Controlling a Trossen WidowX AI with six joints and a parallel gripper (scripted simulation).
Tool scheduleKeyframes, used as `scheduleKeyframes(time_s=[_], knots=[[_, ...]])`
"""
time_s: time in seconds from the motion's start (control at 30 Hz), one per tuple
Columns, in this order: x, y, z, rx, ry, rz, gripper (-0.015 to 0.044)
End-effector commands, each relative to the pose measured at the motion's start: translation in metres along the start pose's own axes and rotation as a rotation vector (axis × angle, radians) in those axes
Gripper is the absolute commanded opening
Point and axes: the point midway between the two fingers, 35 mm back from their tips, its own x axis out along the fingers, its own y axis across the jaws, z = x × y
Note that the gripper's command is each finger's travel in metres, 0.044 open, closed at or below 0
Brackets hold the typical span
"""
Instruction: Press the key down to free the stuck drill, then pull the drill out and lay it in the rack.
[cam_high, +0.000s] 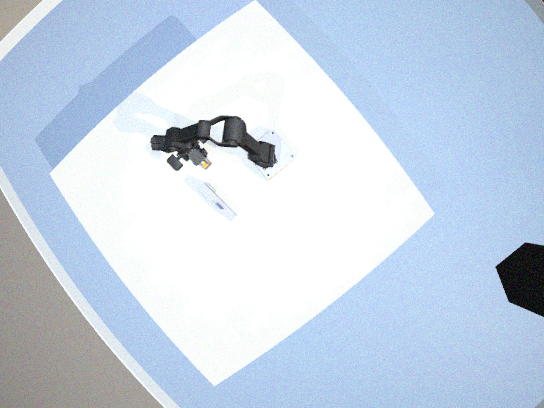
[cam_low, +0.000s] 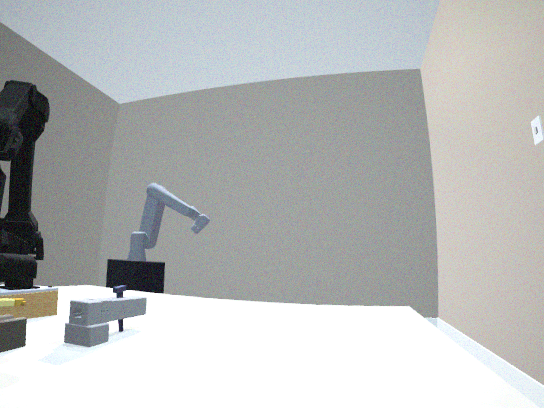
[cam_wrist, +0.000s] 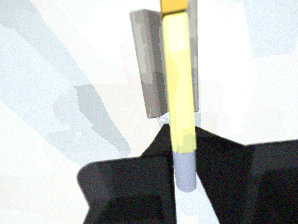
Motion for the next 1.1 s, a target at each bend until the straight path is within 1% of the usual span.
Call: scheduleKeyframes(time_s=[0.0,0.67,1.07], knots=[[0.004,0.001,0.0,-0.004,0.0,0.004,0.0],[0.029,0.001,0.001,-0.004,0.0,0.004,0.0],[0.033,0.003,0.002,-0.004,0.0,0.004,0.0]])
